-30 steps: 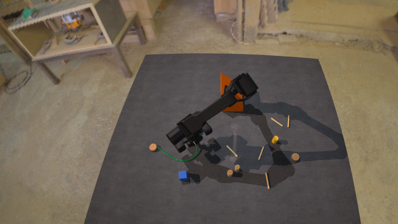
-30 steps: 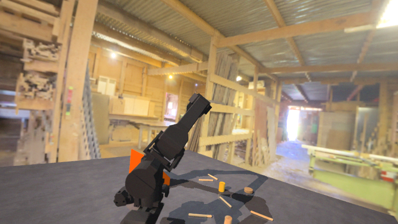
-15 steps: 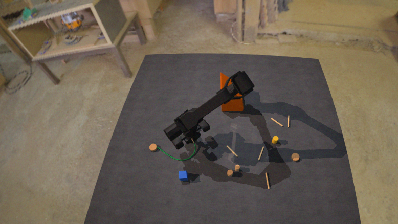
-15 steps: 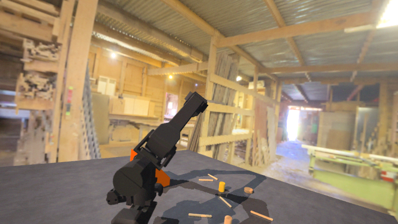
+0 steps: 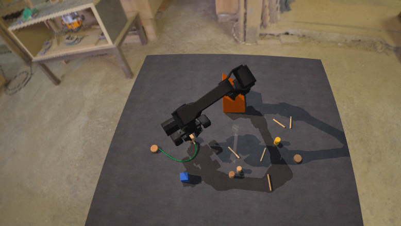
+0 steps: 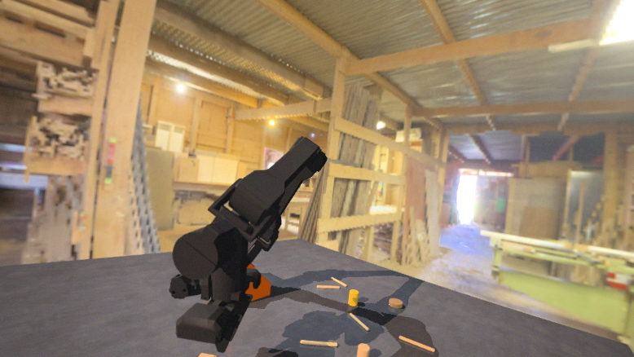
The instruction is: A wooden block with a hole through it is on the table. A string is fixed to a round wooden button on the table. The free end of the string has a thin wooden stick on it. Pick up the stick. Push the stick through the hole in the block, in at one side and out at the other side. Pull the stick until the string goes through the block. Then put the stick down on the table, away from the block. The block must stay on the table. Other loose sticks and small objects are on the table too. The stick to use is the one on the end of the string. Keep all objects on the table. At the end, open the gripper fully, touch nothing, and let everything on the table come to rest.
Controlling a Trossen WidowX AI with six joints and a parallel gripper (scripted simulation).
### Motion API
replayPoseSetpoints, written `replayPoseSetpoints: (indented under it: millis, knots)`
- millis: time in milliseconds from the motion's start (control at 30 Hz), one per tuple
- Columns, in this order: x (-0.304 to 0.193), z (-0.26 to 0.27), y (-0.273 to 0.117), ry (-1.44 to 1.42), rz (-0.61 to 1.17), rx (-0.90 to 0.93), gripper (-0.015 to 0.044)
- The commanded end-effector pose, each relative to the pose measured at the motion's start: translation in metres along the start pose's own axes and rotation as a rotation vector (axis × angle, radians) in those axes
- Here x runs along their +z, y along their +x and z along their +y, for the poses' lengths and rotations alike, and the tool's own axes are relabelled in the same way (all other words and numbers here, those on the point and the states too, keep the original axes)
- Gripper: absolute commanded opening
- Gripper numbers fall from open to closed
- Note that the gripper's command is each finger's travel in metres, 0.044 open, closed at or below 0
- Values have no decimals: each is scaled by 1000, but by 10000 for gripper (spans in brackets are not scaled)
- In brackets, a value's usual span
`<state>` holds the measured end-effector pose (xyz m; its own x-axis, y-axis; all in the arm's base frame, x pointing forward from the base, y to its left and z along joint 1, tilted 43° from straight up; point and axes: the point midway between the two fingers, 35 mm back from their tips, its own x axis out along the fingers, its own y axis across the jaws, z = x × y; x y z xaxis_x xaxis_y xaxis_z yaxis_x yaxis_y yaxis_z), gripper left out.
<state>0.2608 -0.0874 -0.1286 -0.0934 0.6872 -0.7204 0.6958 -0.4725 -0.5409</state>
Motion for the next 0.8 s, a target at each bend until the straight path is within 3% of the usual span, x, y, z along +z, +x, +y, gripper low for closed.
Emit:
replayPoseSetpoints:
  millis: [0,333,767]
  knots:
    - [-1,2,-36,-11,0,26,124]
    - [-2,5,-40,-73,5,44,124]
    - [22,5,-39,-1292,-34,30,124]
